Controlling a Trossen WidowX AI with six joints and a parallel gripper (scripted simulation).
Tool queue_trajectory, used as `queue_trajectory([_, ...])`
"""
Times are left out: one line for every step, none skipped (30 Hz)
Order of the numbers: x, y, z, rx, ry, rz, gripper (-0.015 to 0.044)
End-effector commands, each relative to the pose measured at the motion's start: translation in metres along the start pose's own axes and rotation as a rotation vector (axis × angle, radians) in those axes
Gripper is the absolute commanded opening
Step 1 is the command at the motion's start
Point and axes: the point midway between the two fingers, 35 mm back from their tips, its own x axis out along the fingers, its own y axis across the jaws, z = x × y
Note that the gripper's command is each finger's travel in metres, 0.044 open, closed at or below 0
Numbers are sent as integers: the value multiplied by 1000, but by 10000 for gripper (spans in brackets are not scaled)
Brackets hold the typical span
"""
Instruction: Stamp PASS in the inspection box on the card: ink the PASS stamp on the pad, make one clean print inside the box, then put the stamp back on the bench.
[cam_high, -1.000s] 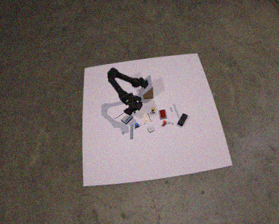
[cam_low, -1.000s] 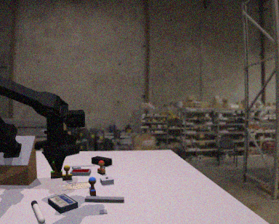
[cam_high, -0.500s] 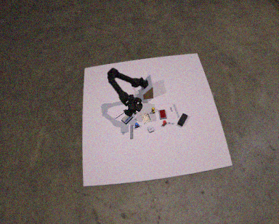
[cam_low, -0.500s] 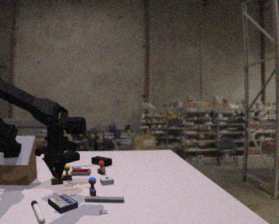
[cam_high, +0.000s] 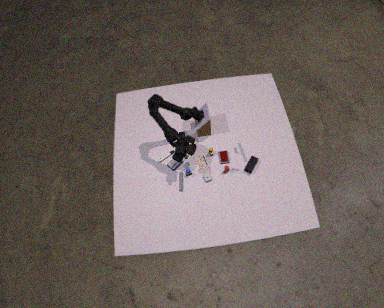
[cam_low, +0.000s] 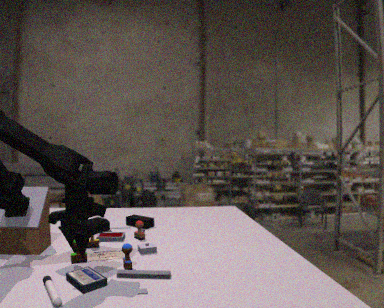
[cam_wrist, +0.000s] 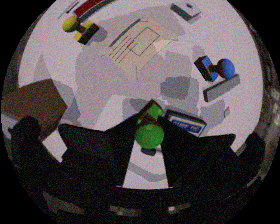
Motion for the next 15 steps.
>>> queue_trajectory([7, 2, 0, -7, 0, 3, 0])
queue_trajectory([9, 2, 0, -7, 0, 3, 0])
queue_trajectory([11, 3, -1, -7, 1, 3, 0])
queue_trajectory([12, 3, -1, -7, 1, 2, 0])
queue_trajectory([14, 3, -1, -7, 1, 2, 0])
queue_trajectory([15, 3, -2, -7, 2, 2, 0])
queue_trajectory([17, 3, -2, -7, 3, 1, 0])
queue_trajectory([18, 3, -2, -7, 3, 1, 0])
queue_trajectory([19, 3, -2, -7, 3, 1, 0])
queue_trajectory([19, 3, -2, -7, 3, 0, 0])
queue_trajectory([19, 3, -2, -7, 3, 0, 0])
queue_trajectory([16, 1, -3, -1, 6, -2, 26])
queue_trajectory([16, 1, -3, -1, 6, -2, 53])
queue_trajectory([16, 1, -3, -1, 6, -2, 79])
queue_trajectory([16, 1, -3, -1, 6, -2, 105])
